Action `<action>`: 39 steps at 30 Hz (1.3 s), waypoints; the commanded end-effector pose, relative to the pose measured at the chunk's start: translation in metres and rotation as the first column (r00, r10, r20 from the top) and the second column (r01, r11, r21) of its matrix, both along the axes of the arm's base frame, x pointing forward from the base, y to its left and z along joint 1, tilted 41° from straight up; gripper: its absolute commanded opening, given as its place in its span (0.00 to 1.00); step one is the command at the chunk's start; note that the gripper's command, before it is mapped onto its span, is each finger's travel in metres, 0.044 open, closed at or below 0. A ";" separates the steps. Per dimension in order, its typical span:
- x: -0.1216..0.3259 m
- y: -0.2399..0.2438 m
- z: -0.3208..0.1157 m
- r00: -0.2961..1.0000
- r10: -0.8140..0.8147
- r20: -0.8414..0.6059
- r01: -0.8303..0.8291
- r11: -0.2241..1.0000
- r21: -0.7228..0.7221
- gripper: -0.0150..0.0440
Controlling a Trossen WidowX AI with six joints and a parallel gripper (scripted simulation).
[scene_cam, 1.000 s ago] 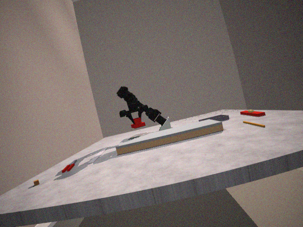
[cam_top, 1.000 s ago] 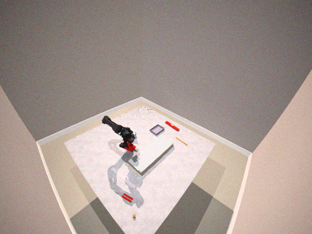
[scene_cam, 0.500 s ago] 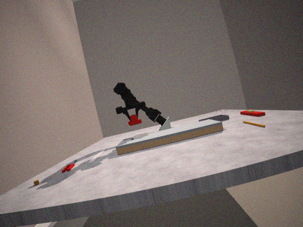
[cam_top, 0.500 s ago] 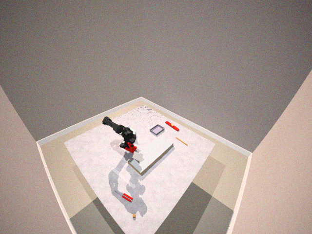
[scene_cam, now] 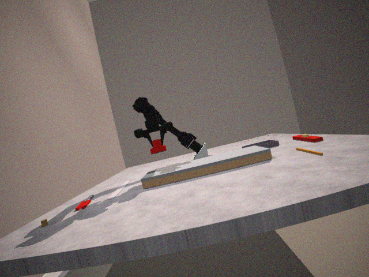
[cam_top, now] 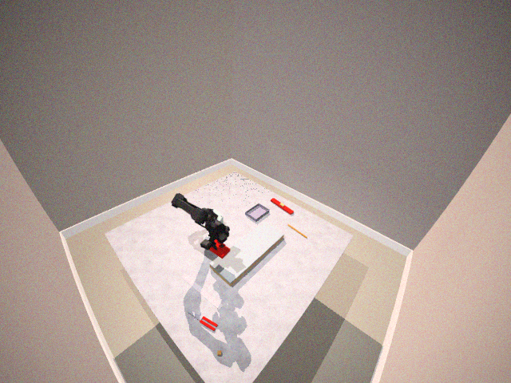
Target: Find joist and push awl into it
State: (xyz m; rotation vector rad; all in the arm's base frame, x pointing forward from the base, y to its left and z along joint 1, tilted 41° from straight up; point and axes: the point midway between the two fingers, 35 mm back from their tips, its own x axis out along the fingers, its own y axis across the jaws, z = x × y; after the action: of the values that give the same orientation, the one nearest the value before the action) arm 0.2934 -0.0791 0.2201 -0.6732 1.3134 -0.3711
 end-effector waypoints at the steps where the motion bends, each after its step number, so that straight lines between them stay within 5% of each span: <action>1: 0.020 -0.001 0.004 0.999 -0.025 0.037 0.026 1.000 -0.004 0.25; 12: 0.068 -0.007 0.003 0.991 -0.093 0.100 0.093 0.996 -0.003 0.25; 39: 0.070 -0.028 -0.021 0.990 -0.094 0.101 0.095 0.995 -0.002 0.25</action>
State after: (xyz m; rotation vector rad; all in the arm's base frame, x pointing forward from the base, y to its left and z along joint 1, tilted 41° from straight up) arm 0.3628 -0.1072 0.1999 -0.5917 1.2635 -0.4909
